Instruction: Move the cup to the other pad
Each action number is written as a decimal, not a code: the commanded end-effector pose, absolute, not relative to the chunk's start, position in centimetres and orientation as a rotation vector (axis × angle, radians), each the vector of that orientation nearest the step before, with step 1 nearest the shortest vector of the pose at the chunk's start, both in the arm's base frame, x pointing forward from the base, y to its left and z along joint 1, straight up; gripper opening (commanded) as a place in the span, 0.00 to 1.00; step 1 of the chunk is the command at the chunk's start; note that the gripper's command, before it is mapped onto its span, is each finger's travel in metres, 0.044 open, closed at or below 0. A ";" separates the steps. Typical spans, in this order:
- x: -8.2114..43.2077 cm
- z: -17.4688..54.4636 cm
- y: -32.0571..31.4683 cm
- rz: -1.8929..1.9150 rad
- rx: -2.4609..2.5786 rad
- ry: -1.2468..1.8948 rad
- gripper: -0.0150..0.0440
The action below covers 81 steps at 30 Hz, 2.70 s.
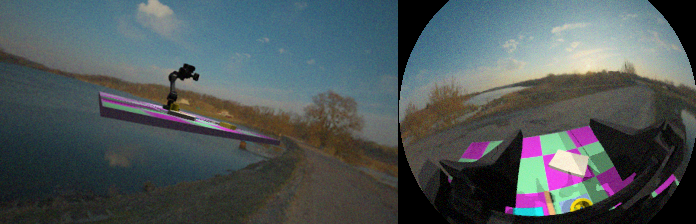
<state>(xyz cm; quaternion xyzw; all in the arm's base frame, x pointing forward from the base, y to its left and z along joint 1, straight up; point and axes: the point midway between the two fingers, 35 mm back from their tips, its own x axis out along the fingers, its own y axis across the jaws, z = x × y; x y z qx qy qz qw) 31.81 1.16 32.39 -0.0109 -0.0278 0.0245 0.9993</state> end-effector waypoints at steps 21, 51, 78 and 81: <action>28.6 10.5 -3.8 1.020 -1.067 1.278 0.54; 28.4 8.5 -3.9 1.027 -1.068 1.281 0.54; 28.3 4.2 -3.9 1.027 -1.068 1.281 0.54; 28.3 3.9 -3.9 1.027 -1.068 1.281 0.54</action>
